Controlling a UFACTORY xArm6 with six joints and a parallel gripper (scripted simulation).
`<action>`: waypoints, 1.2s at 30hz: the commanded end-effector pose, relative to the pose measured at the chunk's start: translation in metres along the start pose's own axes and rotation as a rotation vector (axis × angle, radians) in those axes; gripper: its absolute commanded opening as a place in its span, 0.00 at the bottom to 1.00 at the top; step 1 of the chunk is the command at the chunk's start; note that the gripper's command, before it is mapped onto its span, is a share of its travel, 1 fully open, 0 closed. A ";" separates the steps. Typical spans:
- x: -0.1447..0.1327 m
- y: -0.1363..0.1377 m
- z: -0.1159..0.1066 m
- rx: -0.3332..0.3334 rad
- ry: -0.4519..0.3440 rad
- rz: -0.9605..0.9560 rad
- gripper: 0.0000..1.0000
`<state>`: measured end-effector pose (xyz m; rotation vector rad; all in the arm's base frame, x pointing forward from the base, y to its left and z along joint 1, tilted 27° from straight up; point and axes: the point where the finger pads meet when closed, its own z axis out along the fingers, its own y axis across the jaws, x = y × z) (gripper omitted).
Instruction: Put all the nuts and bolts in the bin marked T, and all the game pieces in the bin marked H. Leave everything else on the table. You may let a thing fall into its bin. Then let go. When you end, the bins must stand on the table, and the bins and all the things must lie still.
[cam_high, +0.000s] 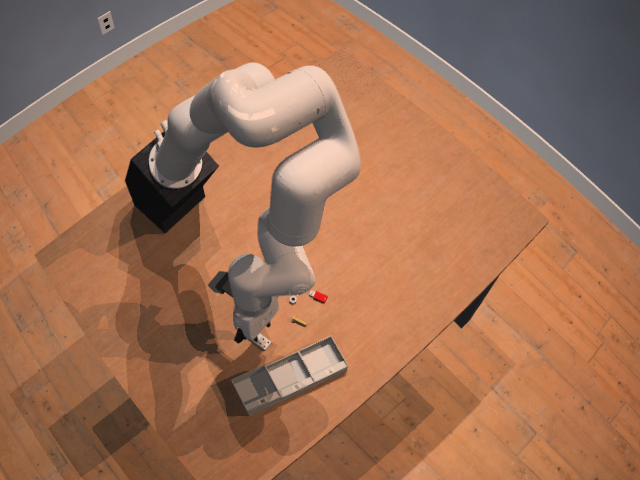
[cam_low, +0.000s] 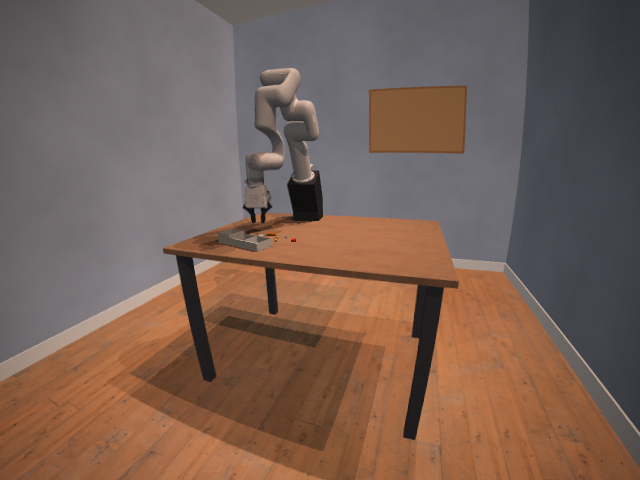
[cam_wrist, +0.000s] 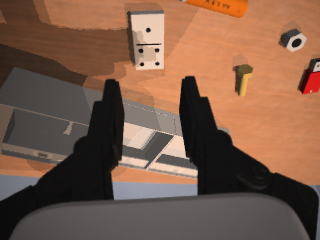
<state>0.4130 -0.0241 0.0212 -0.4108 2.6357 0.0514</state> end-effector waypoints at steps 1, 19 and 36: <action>-0.001 0.000 0.000 0.001 -0.002 0.000 0.41; -0.001 -0.001 0.055 0.001 -0.001 0.000 0.41; -0.001 0.000 0.067 0.001 -0.001 0.000 0.41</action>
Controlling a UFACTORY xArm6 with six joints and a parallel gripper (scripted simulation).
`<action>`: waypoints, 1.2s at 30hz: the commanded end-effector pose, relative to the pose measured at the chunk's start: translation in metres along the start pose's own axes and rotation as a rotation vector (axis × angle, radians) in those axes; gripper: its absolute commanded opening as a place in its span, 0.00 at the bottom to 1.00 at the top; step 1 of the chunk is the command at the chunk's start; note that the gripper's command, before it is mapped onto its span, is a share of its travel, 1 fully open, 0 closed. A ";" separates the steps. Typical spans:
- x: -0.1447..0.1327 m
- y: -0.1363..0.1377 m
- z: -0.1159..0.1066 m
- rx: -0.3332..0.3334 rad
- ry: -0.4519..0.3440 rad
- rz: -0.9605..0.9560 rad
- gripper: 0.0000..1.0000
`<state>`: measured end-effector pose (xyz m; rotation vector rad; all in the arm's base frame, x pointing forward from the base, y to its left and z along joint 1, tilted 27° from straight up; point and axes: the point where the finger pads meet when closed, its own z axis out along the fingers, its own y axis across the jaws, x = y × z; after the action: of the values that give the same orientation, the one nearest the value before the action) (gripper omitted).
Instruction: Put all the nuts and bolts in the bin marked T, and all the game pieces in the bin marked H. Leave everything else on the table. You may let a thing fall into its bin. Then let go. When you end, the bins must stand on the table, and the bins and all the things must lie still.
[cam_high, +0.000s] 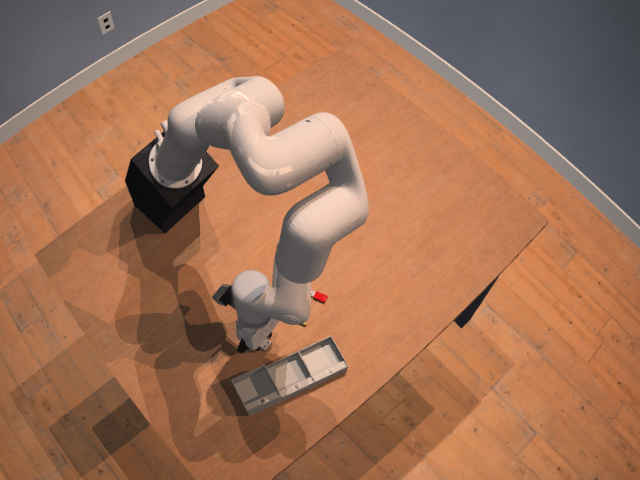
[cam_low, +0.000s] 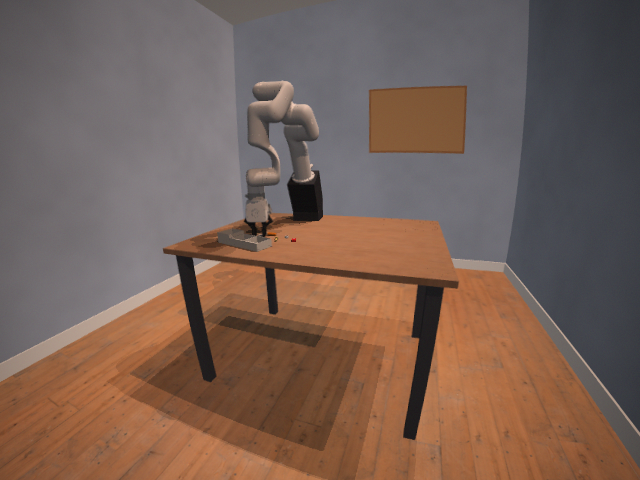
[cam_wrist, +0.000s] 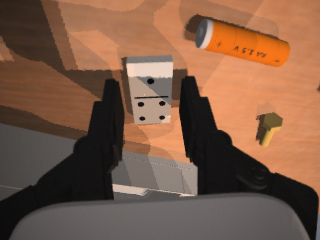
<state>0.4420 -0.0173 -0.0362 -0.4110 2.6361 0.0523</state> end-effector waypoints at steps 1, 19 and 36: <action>-0.001 0.000 0.002 0.002 -0.002 0.000 0.41; 0.000 0.000 0.002 0.002 -0.002 0.000 0.00; -0.001 0.000 0.002 0.002 -0.002 0.000 0.00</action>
<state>0.4428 -0.0170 -0.0383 -0.4106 2.6355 0.0512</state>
